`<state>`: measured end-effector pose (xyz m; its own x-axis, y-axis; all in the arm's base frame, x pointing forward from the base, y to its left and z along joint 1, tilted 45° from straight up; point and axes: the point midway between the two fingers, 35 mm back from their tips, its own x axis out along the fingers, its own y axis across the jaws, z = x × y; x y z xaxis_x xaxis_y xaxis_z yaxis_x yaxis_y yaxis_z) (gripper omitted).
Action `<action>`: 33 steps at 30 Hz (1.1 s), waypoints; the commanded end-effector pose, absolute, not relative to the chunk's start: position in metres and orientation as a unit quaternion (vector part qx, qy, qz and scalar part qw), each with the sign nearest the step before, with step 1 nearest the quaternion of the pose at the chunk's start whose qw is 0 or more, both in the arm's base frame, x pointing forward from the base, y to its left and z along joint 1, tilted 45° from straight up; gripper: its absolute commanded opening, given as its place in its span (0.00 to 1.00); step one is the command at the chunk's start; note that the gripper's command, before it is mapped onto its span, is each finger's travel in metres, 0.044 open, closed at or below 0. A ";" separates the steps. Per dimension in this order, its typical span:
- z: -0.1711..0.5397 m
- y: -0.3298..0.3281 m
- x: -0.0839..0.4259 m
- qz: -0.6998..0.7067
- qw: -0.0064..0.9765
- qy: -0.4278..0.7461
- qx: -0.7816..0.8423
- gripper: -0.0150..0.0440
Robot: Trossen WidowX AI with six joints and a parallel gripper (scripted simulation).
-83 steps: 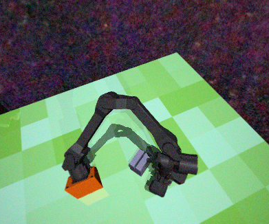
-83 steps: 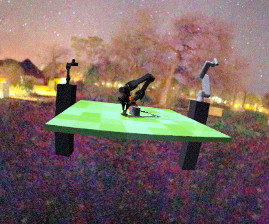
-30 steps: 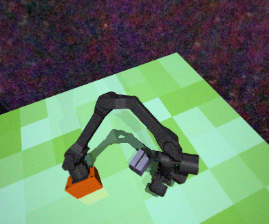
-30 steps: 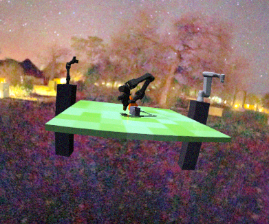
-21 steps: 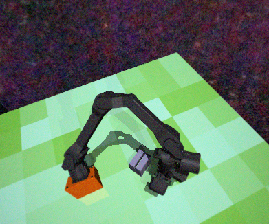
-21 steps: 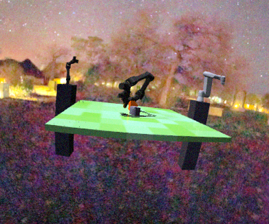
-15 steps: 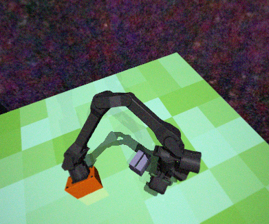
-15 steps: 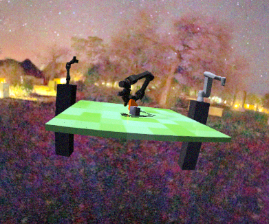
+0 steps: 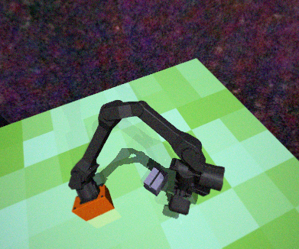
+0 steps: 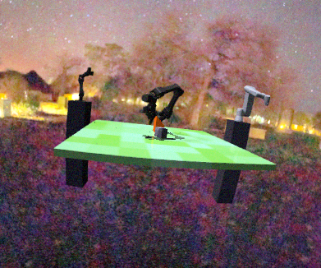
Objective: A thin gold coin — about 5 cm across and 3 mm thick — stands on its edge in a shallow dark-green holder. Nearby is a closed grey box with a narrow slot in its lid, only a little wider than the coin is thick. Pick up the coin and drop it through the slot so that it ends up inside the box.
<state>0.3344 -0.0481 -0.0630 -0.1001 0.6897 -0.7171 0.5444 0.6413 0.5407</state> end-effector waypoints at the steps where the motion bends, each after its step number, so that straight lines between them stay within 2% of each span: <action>1: -0.062 -0.048 0.334 0.123 0.554 0.732 0.376 0.25; 17: -0.061 -0.047 0.335 0.319 0.636 0.671 0.211 0.25; 33: -0.060 -0.046 0.336 0.488 0.669 0.560 0.031 0.25</action>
